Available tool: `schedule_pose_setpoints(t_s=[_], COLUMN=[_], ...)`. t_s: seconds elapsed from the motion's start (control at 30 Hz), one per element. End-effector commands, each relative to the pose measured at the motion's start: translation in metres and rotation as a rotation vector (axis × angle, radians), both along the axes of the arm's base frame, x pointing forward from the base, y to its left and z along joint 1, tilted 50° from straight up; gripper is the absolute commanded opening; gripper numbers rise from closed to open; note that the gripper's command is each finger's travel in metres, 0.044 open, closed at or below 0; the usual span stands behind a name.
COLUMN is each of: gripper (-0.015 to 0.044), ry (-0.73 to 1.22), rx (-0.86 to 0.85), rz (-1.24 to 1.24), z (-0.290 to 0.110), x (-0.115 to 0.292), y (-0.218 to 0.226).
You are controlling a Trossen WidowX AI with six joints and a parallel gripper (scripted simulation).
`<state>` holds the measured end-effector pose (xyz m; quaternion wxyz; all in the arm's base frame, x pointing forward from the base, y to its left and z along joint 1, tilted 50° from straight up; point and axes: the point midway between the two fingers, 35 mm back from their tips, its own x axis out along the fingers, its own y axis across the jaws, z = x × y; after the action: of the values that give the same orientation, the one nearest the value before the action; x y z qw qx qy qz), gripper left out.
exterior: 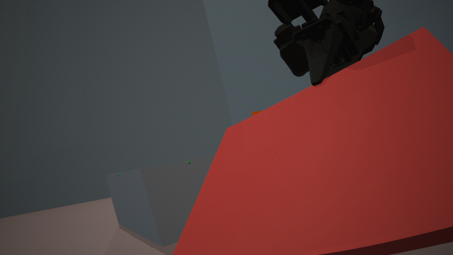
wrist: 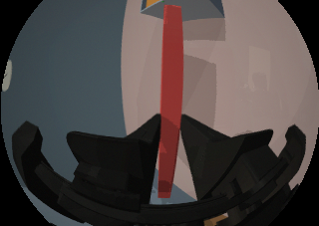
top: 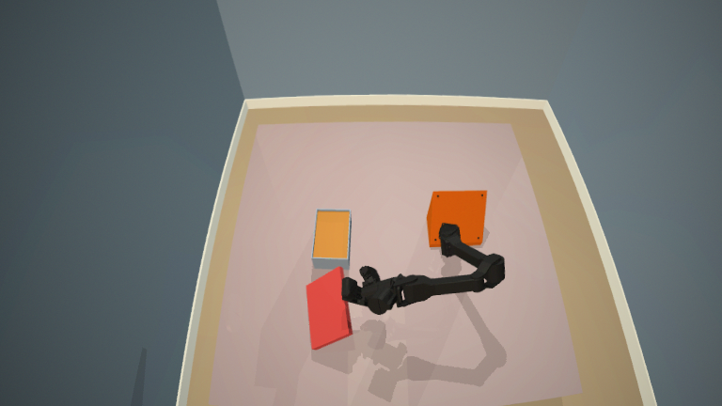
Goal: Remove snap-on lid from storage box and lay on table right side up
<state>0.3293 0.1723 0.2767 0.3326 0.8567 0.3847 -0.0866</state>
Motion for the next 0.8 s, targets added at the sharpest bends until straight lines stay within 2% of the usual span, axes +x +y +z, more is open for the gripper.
schedule_pose_setpoints(t_s=[0.0,0.77], gripper=[0.0,0.0], ry=[0.016,0.016], rx=[0.002,0.004], rz=[0.001,0.001], z=[-0.007,-0.018], x=[-0.002,-0.004], y=[0.004,0.017])
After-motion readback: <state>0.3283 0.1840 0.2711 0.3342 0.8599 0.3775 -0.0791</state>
